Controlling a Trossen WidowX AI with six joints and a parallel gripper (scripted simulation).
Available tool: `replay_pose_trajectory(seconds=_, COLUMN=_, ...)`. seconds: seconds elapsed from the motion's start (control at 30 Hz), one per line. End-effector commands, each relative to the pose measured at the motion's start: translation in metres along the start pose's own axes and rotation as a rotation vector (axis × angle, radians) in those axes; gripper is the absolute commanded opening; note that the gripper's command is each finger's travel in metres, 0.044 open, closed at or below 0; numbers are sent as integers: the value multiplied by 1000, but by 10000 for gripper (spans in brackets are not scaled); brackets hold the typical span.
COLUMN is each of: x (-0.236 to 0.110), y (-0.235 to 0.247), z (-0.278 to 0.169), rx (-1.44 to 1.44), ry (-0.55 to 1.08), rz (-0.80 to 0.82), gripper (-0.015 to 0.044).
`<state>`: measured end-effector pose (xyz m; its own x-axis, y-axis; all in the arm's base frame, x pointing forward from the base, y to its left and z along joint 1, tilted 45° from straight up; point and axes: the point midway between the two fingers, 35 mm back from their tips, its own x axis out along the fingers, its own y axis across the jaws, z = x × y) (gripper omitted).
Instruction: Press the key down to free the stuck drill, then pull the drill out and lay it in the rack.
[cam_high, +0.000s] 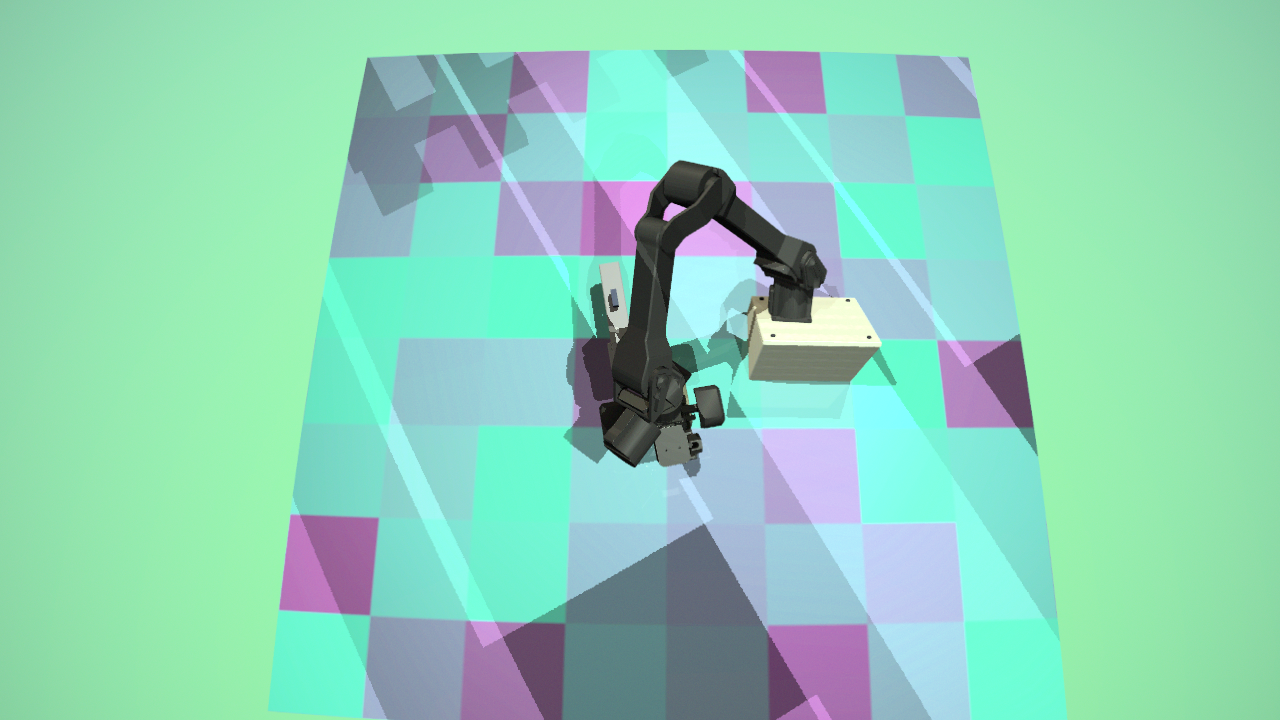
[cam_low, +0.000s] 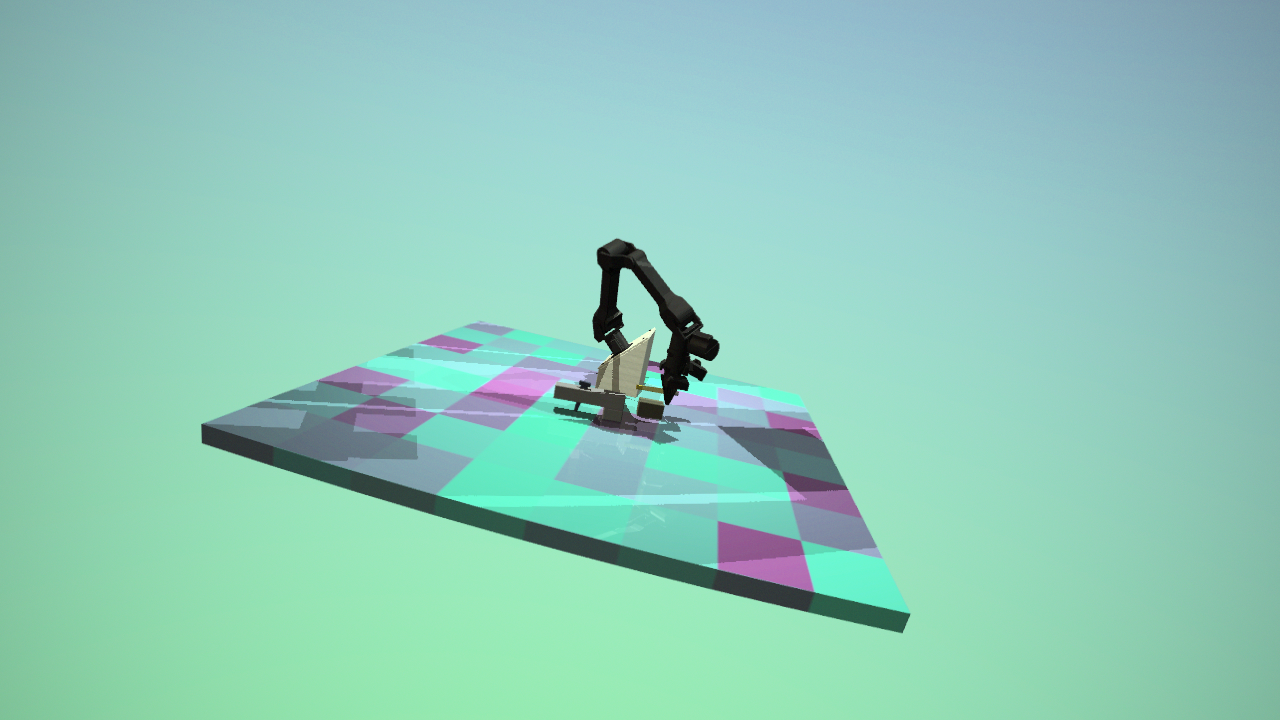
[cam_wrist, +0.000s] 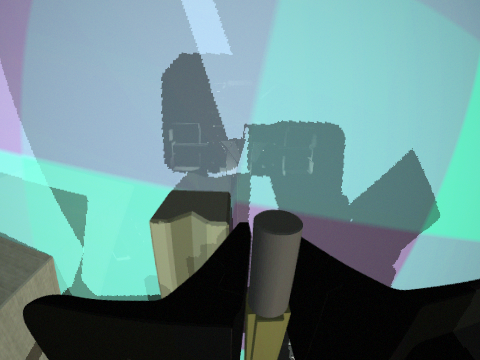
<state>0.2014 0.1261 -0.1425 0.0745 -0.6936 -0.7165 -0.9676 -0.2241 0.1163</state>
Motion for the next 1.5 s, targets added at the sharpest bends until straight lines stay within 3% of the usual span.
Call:
replay_pose_trajectory(seconds=0.0, x=-1, y=7, z=3, rx=3, ry=-6, rz=-3, gripper=0)
replay_pose_trajectory(seconds=0.63, x=-5, y=35, z=13, rx=1, ry=-7, rz=-2, gripper=0)
replay_pose_trajectory(seconds=1.47, x=32, y=34, z=13, rx=2, ry=-6, rz=-2, gripper=0)
